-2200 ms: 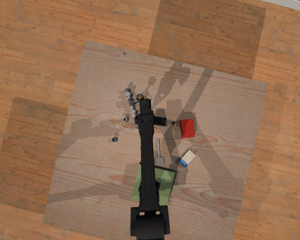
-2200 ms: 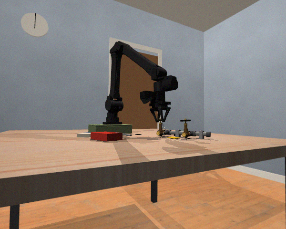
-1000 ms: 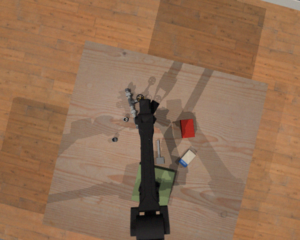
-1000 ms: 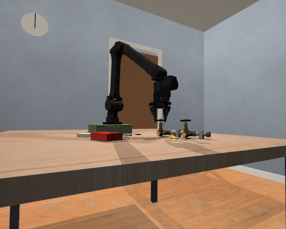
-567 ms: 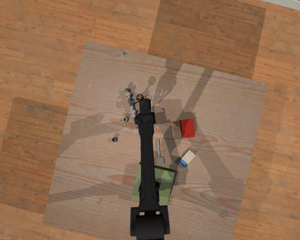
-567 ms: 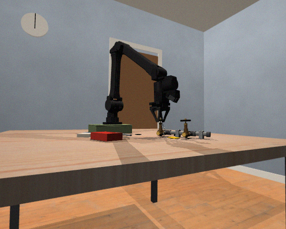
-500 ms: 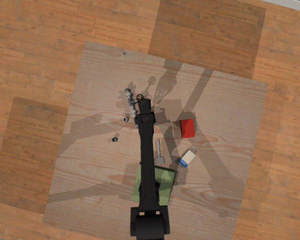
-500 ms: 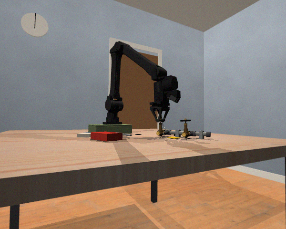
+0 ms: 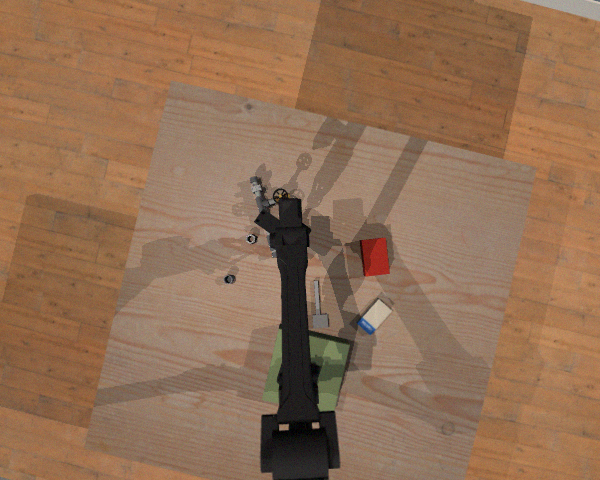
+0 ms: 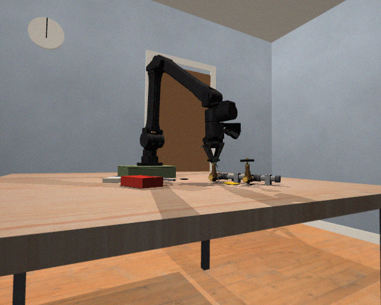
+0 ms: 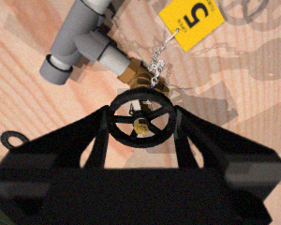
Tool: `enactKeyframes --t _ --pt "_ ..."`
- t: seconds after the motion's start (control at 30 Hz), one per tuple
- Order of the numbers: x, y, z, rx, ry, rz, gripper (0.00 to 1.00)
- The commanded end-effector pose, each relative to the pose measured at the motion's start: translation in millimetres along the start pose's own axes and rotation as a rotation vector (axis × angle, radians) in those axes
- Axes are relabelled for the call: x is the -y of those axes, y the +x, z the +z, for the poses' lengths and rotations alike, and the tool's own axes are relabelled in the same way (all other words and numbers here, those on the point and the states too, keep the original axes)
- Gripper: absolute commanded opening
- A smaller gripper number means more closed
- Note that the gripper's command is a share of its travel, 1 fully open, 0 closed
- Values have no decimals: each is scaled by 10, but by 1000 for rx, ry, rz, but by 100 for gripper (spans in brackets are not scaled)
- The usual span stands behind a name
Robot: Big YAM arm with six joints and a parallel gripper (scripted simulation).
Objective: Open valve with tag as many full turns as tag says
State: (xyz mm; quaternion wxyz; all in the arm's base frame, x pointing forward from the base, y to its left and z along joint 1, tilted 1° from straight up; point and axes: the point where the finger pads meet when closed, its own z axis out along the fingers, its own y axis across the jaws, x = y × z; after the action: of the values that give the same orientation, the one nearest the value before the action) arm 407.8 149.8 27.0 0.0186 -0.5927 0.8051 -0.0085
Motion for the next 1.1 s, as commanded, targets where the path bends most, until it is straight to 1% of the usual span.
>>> enactKeyframes --t 0.0,0.2,0.5,0.53,1.07 --pt "101 -59 -136 20 23 -205 0" --pt "101 -58 -136 18 24 -283 0" --pt "102 -56 -136 17 25 -300 0" --pt "102 -56 -136 17 25 -300 100" --pt "104 -58 -132 17 25 -296 100"
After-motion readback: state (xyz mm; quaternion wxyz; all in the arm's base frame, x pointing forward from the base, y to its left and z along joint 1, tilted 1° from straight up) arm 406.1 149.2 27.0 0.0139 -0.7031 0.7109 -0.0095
